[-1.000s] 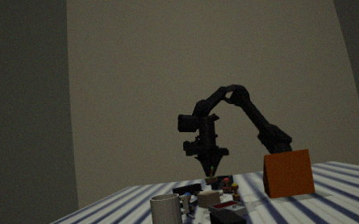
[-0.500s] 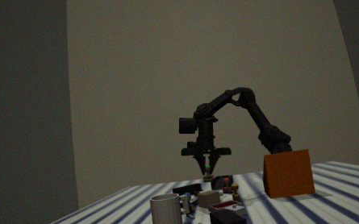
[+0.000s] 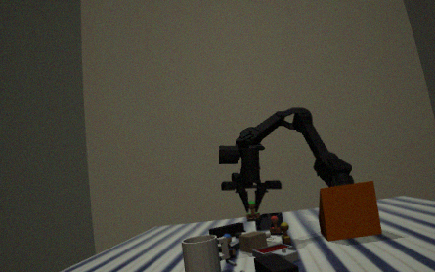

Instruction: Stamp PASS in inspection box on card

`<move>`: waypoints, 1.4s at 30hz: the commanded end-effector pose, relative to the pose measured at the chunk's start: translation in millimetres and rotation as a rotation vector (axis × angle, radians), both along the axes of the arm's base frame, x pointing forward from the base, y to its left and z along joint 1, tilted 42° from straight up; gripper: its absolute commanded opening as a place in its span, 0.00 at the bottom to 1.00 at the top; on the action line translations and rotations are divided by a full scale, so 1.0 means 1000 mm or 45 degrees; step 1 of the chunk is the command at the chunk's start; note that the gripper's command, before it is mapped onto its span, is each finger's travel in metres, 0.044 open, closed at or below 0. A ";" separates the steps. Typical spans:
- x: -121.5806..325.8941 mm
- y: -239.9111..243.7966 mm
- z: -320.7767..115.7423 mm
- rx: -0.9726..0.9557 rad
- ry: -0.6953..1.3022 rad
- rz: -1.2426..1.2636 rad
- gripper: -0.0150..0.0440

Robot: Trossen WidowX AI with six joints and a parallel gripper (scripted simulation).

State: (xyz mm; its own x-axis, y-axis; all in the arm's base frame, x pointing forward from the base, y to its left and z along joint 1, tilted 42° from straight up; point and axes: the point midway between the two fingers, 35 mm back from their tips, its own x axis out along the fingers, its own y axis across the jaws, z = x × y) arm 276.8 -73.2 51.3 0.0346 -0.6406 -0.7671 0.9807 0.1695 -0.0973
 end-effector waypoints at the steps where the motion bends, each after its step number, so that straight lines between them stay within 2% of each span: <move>1: 0.000 -0.002 -0.002 -0.006 0.001 -0.001 0.25; 42: -0.001 -0.020 -0.023 -0.008 -0.002 0.004 0.25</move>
State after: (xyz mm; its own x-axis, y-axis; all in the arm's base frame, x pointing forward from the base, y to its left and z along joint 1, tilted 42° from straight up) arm 276.9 -91.3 30.0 0.0400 -0.6417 -0.7659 0.9812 0.1702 -0.0914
